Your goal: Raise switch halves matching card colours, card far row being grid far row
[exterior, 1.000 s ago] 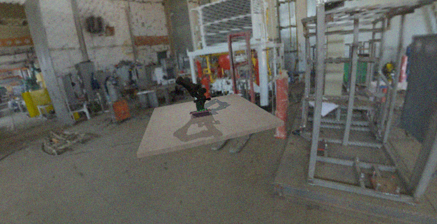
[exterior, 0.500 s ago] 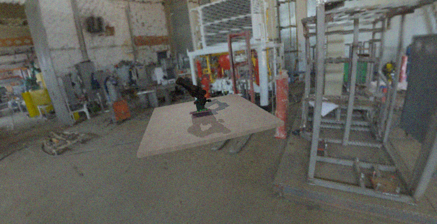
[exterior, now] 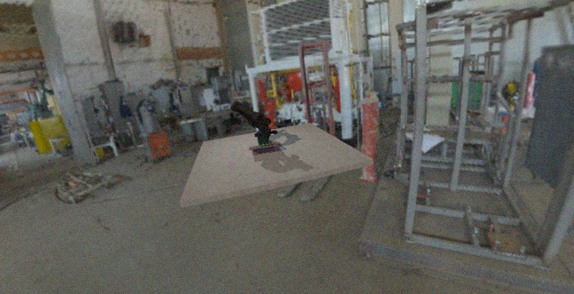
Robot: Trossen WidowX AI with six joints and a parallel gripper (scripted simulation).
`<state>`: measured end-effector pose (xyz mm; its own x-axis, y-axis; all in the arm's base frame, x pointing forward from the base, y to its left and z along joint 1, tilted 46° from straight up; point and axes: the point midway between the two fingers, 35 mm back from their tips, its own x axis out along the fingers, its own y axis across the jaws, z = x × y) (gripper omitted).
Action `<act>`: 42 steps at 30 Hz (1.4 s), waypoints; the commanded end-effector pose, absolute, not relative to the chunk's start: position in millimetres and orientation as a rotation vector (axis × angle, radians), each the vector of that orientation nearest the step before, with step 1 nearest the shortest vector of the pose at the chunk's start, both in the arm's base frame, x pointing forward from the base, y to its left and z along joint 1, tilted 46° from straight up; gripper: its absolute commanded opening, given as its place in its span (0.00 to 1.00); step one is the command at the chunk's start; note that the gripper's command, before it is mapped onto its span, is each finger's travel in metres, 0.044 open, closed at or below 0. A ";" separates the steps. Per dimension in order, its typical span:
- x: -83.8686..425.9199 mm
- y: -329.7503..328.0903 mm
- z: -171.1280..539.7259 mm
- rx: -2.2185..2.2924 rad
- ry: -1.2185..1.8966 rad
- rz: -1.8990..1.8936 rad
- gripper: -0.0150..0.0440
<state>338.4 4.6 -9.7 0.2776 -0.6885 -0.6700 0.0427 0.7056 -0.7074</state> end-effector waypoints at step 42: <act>340.3 0.4 -13.2 -0.653 1.201 -0.538 0.25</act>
